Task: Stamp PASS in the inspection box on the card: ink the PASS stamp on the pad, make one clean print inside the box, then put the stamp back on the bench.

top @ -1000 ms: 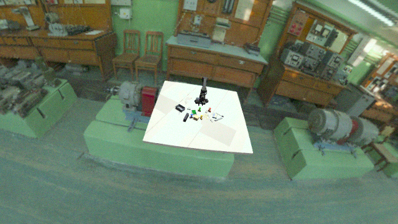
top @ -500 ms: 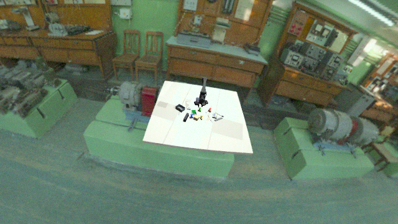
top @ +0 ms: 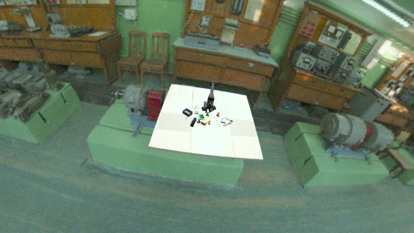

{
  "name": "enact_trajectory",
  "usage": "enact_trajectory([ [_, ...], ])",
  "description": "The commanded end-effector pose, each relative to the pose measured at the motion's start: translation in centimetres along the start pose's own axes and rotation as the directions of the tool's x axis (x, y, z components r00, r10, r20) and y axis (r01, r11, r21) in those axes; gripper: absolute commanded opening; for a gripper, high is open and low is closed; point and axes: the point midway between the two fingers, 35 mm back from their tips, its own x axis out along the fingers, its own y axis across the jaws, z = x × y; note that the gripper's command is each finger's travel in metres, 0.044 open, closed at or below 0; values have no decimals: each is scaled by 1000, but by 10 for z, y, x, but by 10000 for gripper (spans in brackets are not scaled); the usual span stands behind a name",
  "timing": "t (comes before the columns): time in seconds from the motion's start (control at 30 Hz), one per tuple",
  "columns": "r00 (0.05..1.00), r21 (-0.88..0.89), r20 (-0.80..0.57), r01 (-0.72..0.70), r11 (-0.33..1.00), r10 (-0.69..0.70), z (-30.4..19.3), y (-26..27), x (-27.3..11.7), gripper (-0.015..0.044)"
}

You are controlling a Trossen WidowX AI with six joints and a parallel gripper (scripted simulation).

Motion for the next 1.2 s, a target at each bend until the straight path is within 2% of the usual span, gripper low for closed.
enact_trajectory([
  [0.0,1000,-5,1,-3,1000,3,0,0,7,227],
  [0.4,1000,-5,1,-3,1000,3,-1,1,22,227],
  [1.1,1000,0,-2,-1,1000,1,-1,0,19,87],
  [1.17,1000,0,-2,-1,1000,1,-1,0,19,35],
])
